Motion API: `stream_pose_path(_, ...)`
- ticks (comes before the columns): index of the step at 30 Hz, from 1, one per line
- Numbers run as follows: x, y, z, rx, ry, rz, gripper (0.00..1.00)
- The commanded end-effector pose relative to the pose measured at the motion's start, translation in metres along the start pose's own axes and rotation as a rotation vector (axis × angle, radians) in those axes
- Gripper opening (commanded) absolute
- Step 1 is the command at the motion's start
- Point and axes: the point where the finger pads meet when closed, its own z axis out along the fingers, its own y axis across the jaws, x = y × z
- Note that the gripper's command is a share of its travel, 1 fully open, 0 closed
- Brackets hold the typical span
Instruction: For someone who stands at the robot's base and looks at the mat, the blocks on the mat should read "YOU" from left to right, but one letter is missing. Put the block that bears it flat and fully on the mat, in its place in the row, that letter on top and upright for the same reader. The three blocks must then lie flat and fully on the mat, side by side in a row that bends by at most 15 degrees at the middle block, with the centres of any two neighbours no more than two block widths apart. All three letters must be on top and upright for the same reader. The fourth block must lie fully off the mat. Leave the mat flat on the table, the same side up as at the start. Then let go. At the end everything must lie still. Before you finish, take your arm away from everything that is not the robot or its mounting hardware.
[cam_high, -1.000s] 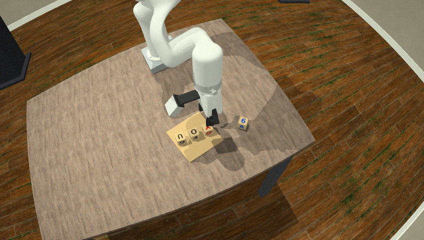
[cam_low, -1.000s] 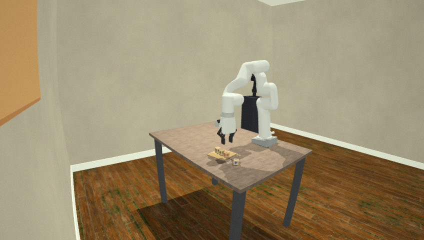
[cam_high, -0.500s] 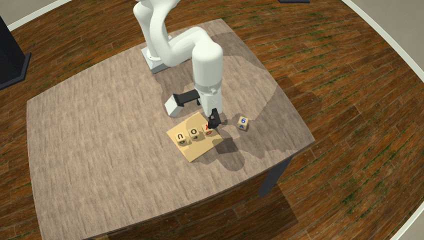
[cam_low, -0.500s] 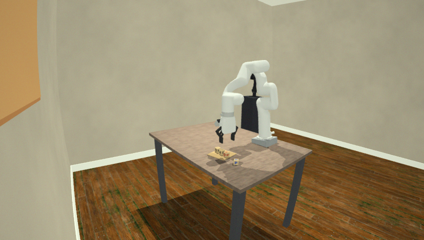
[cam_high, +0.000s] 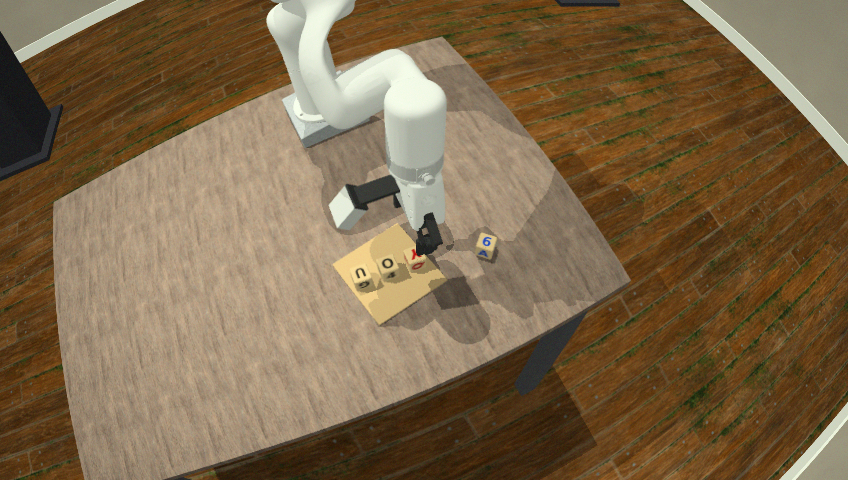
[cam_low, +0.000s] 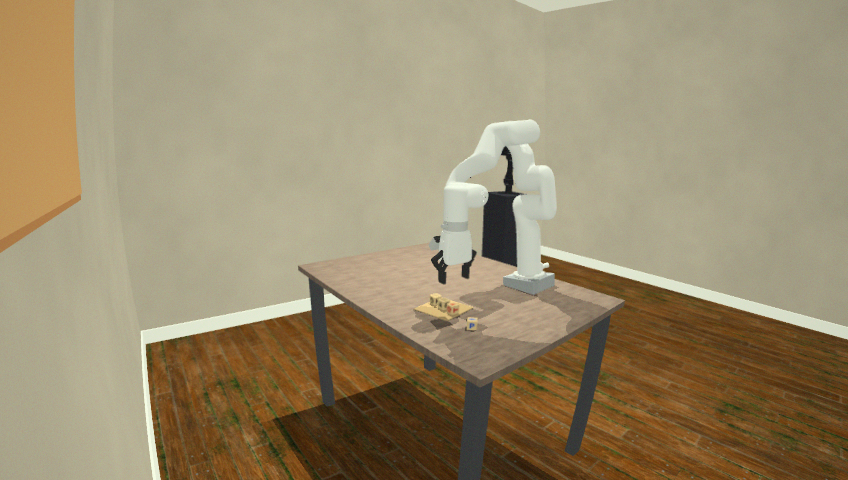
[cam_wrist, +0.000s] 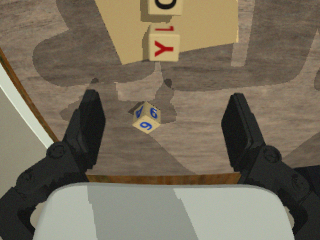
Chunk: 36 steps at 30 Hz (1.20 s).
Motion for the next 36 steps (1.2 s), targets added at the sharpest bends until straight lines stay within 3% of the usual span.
stream_pose_path(1,0.0,-0.001,-0.015,0.004,-0.001,0.0,1.0)
stream_pose_path(14,0.0,-0.001,-0.071,0.004,-0.001,0.0,1.0)
stream_pose_path(36,0.0,-0.001,-0.076,0.004,-0.001,0.0,1.0)
